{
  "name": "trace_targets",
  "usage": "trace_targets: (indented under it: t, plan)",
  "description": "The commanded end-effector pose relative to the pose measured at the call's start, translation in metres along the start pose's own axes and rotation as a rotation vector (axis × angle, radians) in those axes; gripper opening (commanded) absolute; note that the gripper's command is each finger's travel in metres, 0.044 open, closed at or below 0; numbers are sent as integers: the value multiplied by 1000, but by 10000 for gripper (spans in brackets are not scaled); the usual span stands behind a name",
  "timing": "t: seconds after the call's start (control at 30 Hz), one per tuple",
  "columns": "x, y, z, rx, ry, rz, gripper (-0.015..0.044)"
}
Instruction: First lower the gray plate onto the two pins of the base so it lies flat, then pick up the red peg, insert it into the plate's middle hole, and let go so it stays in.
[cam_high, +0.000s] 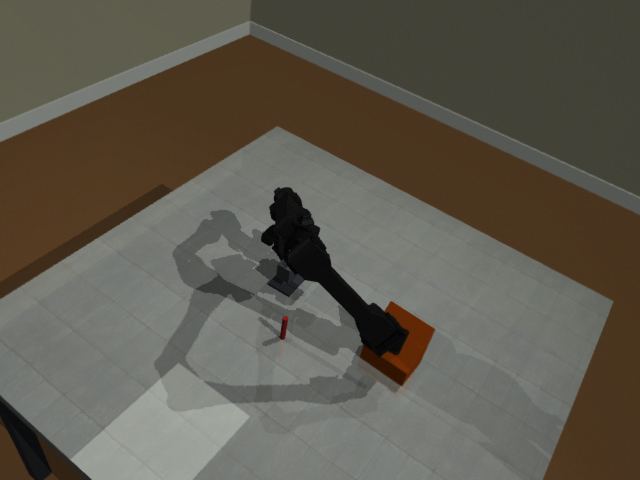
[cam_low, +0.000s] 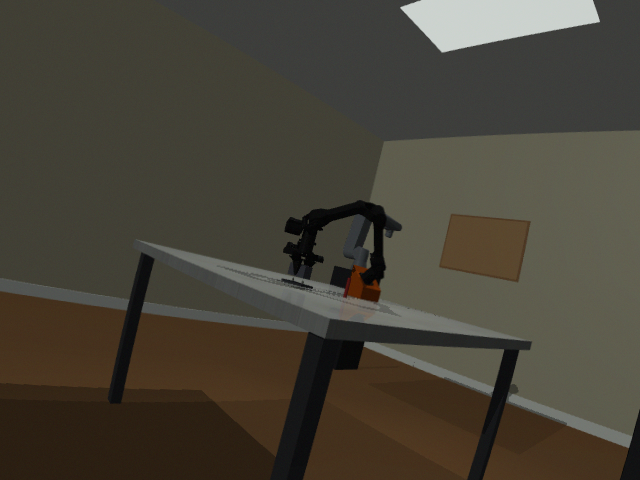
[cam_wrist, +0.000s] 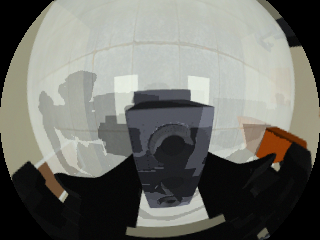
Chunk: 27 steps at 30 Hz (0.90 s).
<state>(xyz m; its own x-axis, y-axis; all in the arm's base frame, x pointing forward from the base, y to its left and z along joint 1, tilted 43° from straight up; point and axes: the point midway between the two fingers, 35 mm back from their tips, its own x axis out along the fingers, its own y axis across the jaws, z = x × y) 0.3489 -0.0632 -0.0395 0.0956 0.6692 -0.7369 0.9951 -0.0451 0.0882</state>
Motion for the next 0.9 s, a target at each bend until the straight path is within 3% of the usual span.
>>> trace_targets:
  t: [0.0,0.5,0.87]
  plan:
    - [6,0,0,5,4,1,0]
    - [15,0,-1,-1,2,-3,0]
    - [15,0,-1,-1,2,-3,289]
